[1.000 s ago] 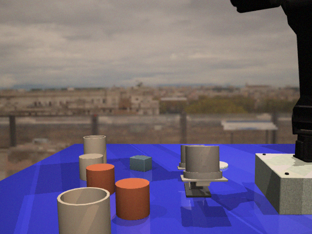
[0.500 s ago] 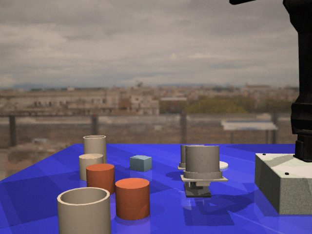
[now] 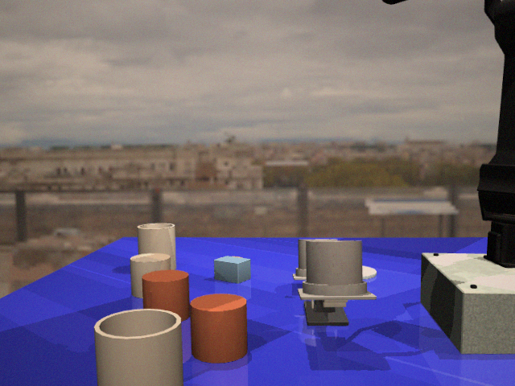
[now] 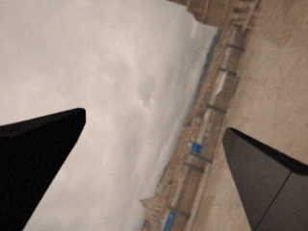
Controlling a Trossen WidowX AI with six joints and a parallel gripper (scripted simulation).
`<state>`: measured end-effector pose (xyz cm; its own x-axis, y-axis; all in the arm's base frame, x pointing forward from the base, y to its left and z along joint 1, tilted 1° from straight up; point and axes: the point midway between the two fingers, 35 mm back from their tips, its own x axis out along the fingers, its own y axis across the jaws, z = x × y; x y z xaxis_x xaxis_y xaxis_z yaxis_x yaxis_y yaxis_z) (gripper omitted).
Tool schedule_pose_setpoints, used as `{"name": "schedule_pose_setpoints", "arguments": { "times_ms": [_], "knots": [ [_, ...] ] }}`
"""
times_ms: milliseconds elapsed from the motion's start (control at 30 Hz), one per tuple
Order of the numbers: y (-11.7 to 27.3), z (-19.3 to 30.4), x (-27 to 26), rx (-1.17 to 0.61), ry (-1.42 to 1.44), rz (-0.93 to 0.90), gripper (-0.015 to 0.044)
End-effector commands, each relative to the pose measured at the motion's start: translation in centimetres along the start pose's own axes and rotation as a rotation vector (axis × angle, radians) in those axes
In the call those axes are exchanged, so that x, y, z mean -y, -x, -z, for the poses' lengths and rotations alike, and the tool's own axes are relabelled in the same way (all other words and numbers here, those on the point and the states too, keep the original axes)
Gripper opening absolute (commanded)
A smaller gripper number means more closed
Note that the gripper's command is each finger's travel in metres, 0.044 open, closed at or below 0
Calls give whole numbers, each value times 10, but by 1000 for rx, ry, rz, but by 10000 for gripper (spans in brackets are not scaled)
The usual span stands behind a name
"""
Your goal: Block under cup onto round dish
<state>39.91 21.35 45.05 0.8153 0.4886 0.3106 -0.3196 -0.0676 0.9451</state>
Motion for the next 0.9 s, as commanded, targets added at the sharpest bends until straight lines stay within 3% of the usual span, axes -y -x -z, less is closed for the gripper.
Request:
{"name": "schedule_pose_setpoints", "arguments": {
  "times_ms": [0,867],
  "knots": [
    [14,-14,9,22,92,69,440],
    [170,-94,76,50,728,647,440]
  ]
}}
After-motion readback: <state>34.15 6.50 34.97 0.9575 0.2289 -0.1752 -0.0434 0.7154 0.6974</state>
